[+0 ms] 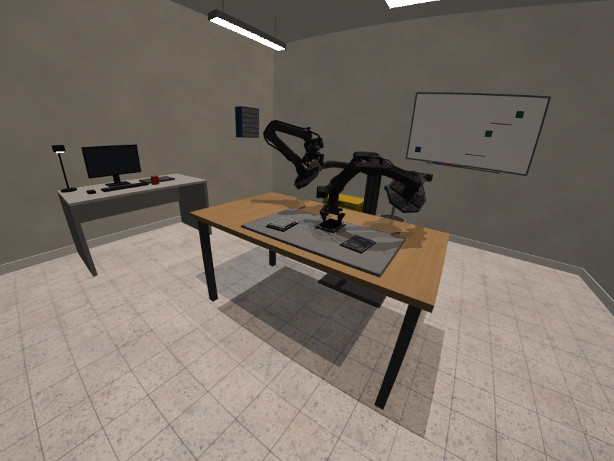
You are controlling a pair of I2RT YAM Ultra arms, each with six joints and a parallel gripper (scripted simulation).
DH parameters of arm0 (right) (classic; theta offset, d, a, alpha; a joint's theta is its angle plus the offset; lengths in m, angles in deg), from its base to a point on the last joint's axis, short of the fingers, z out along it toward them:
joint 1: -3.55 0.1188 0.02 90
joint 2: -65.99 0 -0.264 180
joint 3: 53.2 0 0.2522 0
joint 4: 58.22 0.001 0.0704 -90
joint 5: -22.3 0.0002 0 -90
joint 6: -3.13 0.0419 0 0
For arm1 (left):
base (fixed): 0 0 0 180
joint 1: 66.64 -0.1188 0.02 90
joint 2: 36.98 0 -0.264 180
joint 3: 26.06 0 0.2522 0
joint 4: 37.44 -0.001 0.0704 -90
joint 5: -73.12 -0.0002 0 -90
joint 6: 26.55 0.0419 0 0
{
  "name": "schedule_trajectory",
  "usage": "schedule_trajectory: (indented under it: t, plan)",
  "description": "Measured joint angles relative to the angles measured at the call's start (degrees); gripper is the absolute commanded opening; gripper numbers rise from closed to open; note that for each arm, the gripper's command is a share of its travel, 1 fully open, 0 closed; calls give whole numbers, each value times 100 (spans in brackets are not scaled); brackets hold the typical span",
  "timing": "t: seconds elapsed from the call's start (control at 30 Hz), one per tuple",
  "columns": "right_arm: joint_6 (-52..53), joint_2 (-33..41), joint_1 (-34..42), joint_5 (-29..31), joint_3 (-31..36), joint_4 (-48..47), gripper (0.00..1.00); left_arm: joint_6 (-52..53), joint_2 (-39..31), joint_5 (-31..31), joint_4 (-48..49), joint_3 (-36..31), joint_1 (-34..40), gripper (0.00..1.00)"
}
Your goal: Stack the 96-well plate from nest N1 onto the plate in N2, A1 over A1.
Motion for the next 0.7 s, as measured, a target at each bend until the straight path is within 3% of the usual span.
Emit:
schedule_trajectory:
  t: [0.7]
  plan:
    - [0, 0, 0, 0, 0, 0, 100, -599, -656, -79, -868, 35, 540, 100]
